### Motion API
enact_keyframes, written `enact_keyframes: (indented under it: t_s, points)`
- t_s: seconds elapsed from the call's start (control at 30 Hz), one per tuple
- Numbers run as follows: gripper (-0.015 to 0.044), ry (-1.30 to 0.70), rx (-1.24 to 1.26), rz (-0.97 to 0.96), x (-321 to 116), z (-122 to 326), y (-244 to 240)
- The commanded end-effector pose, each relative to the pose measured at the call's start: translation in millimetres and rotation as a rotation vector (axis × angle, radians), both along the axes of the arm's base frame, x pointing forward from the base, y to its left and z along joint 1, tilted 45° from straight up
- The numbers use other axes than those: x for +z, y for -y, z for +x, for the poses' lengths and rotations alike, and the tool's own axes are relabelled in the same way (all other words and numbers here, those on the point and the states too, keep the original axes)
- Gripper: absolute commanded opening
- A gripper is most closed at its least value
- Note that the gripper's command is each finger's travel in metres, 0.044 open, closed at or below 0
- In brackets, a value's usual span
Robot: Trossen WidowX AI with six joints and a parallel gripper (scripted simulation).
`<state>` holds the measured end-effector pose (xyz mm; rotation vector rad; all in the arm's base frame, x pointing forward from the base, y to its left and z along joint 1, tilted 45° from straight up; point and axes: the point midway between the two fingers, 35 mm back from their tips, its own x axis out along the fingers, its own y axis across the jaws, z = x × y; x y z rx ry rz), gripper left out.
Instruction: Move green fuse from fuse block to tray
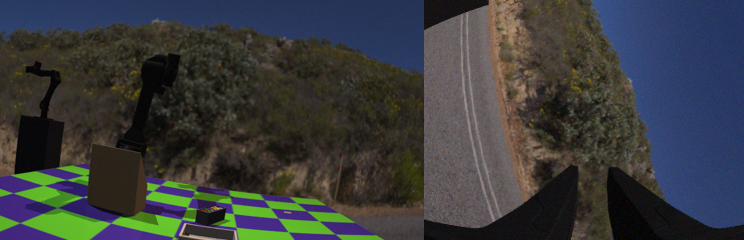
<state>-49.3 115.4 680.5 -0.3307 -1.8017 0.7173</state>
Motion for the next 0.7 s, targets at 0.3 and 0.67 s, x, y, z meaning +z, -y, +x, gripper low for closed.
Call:
enact_keyframes:
  t_s: [0.3,0.67]
  points:
    - [0.0067,-0.346,-0.146,-0.572,-114,114,-160]
    - [0.0067,-0.721,-0.268,-0.823,-207,227,-187]
